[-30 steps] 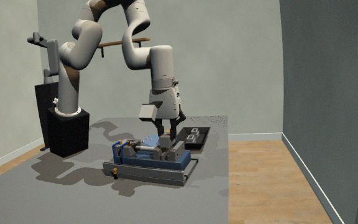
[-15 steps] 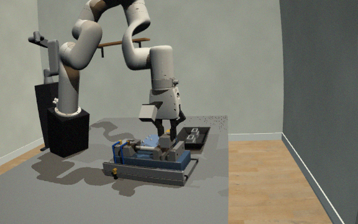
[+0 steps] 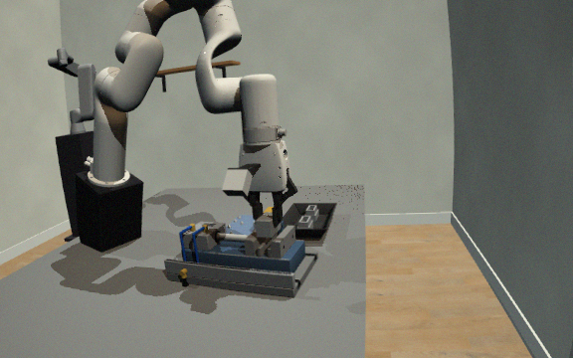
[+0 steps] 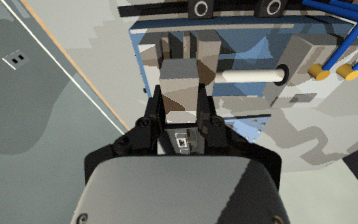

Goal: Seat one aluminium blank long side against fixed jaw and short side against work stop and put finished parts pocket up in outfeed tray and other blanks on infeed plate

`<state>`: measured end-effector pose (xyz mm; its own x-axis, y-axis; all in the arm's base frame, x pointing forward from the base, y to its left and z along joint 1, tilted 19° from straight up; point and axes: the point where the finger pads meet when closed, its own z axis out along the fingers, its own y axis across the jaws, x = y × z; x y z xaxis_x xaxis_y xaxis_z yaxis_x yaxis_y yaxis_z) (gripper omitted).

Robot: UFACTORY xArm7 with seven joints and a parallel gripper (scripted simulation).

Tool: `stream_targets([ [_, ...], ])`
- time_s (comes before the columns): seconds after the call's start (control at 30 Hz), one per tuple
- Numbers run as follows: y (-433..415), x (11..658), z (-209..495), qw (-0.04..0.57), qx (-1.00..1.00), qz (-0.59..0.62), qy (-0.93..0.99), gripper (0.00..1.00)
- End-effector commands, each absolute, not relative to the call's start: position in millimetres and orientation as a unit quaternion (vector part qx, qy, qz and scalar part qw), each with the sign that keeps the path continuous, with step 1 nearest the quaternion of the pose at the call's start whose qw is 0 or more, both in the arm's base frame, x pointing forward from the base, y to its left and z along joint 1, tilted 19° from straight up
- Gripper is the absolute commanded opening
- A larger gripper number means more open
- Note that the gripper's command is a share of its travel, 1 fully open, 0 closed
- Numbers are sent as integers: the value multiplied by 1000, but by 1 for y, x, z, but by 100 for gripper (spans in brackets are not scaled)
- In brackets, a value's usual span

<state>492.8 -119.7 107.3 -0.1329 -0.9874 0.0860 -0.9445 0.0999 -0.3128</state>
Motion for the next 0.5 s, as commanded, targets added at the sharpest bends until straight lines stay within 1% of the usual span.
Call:
stream_targets([
  [0.0,-120,494,107,74,-654,-149,738,0],
  [0.47,-121,495,103,74,-654,-149,738,0],
])
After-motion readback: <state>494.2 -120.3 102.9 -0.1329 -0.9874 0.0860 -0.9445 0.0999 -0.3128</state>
